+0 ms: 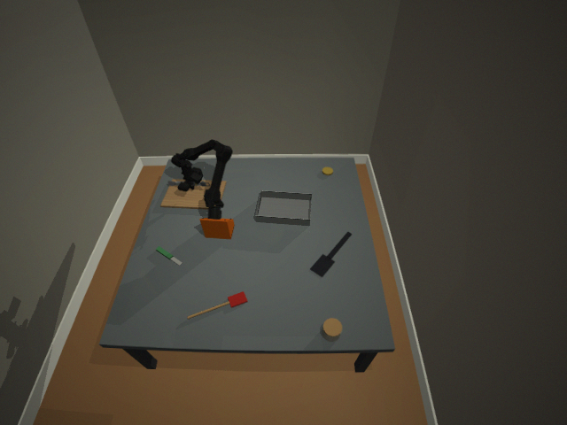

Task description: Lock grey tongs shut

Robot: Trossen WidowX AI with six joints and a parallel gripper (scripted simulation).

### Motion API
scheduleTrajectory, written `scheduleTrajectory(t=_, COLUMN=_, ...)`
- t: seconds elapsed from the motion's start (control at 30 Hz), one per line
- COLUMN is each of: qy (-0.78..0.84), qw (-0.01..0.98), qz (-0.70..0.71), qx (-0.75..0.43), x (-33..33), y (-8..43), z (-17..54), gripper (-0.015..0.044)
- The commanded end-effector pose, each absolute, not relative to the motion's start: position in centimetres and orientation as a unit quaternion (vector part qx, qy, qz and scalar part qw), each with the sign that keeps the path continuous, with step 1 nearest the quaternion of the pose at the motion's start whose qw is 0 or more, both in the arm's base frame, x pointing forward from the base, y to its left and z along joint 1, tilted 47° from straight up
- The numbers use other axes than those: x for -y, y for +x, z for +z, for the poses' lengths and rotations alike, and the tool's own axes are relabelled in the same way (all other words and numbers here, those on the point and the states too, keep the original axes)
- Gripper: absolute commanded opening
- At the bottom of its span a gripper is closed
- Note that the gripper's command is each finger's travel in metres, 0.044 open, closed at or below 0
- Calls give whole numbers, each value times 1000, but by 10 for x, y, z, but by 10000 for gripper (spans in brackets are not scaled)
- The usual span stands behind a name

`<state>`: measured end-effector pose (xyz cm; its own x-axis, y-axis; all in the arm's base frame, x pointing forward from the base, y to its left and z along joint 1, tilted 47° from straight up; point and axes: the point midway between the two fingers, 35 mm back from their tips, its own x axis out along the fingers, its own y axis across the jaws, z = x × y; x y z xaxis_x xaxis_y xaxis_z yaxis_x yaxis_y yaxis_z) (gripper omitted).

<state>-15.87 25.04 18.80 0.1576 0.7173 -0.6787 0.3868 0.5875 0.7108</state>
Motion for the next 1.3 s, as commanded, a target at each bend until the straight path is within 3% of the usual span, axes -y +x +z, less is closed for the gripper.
scheduleTrajectory(t=0.0, qy=435, qw=624, qz=132, qx=-635, x=-250, y=-159, z=188, gripper=-45)
scheduleTrajectory(t=0.6, qy=435, qw=624, qz=132, qx=-635, x=-250, y=-159, z=188, gripper=427)
scheduleTrajectory(t=0.83, qy=426, qw=629, qz=133, qx=-636, x=-238, y=-144, z=204, gripper=440)
scheduleTrajectory(t=1.17, qy=377, qw=655, qz=136, qx=-641, x=-147, y=-39, z=263, gripper=440)
scheduleTrajectory(t=1.27, qy=373, qw=656, qz=136, qx=-641, x=-140, y=-30, z=265, gripper=440)
